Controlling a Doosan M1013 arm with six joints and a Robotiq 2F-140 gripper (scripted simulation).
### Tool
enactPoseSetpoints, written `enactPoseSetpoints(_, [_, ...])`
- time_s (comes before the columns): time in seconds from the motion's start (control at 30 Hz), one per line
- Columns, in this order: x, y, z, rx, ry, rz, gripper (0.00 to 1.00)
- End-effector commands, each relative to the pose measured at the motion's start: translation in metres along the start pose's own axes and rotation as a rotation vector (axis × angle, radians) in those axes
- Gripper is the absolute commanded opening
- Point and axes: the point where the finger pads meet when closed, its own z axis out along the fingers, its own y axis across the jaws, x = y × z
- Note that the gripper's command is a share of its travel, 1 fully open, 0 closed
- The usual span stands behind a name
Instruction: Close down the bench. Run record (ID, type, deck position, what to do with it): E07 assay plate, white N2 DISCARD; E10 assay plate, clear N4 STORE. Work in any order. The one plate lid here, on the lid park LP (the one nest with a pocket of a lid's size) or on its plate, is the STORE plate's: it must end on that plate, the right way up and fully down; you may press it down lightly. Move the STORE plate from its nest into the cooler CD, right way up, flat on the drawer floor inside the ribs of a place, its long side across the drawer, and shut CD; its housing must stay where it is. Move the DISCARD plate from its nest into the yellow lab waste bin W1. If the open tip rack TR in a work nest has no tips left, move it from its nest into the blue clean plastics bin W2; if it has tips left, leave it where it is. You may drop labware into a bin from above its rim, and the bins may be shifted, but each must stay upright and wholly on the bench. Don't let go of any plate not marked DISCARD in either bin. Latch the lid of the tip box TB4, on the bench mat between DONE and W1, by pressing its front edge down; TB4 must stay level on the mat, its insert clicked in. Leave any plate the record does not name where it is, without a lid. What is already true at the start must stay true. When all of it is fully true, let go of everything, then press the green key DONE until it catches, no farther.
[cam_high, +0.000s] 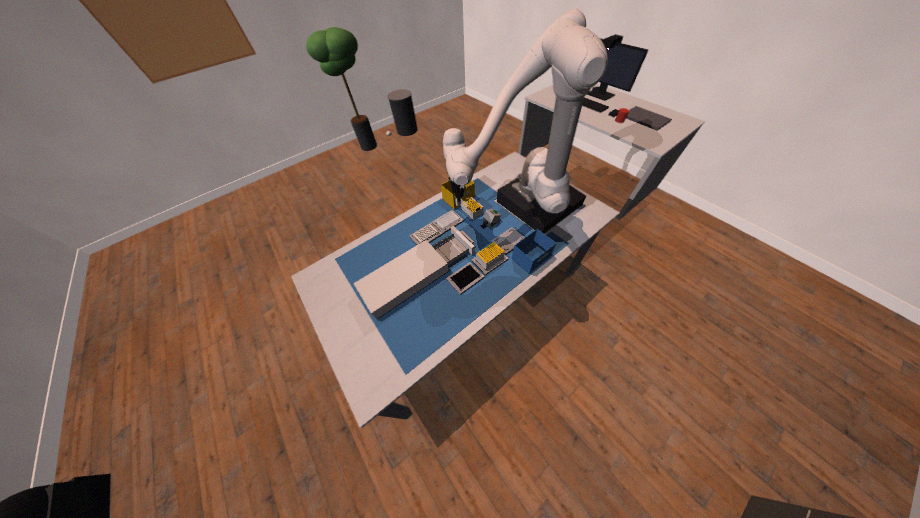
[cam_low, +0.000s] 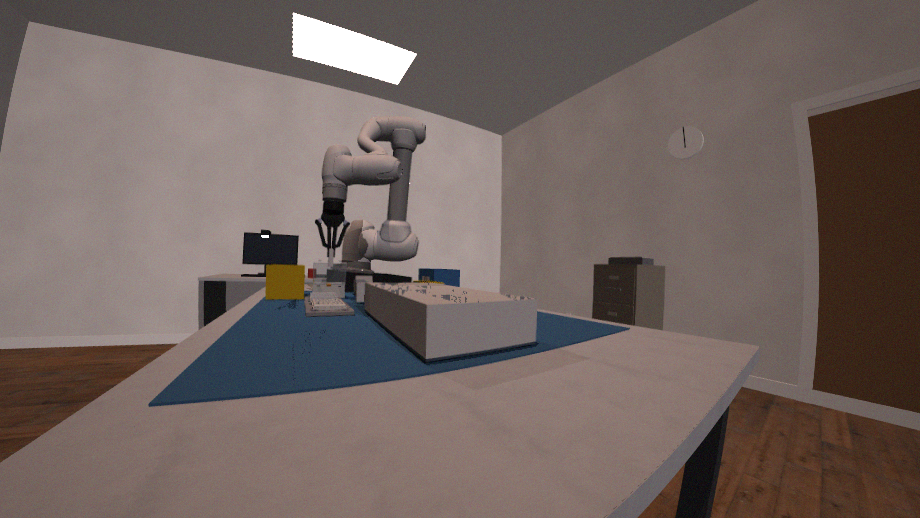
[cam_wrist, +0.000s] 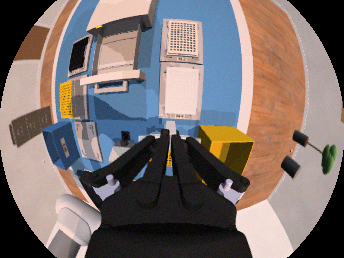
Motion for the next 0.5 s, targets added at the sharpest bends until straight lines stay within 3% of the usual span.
enactPoseSetpoints(0.0, [-0.005, 0.0, -0.001, 0.0, 0.0, 0.0, 0.0])
enactPoseSetpoints(0.47, [-0.021, 0.0, -0.003, 0.0, 0.0, 0.0, 0.0])
